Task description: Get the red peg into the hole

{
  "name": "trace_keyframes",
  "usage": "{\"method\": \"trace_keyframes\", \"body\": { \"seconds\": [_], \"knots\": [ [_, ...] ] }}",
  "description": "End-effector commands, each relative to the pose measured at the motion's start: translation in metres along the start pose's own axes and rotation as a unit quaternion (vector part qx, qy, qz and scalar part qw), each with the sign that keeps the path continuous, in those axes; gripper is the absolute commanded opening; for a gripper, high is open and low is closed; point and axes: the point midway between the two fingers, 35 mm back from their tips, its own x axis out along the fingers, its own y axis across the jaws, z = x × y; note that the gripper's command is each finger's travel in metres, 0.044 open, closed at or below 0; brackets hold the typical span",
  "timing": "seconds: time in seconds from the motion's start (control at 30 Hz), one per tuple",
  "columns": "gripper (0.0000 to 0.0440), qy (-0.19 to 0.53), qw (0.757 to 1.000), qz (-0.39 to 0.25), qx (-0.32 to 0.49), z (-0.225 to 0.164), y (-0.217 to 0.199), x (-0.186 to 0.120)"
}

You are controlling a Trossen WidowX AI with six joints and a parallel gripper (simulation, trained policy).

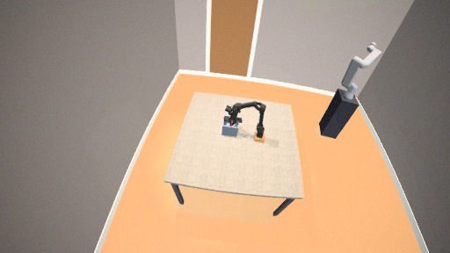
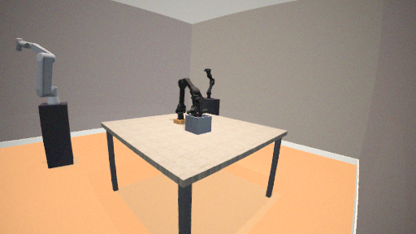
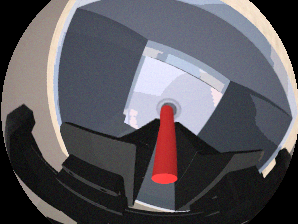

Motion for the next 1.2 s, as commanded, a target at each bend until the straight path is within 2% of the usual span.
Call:
{"method": "trace_keyframes", "body": {
  "seconds": [0.0,0.1,0.2,0.27,0.77,1.17],
  "knots": [
    [0.0005,0.003,1.000,-0.010,-0.006,0.000,-0.003,0.010],
    [0.0041,0.003,1.000,-0.019,-0.010,0.001,-0.005,0.015],
    [0.0116,0.007,1.000,-0.026,-0.013,0.002,-0.007,0.021],
    [0.0135,0.012,0.999,-0.030,-0.012,0.001,-0.008,0.023],
    [0.0137,0.065,0.998,-0.013,0.005,0.009,0.010,0.002],
    [0.0182,0.112,0.992,0.045,0.021,0.013,0.032,-0.033]
  ]
}}
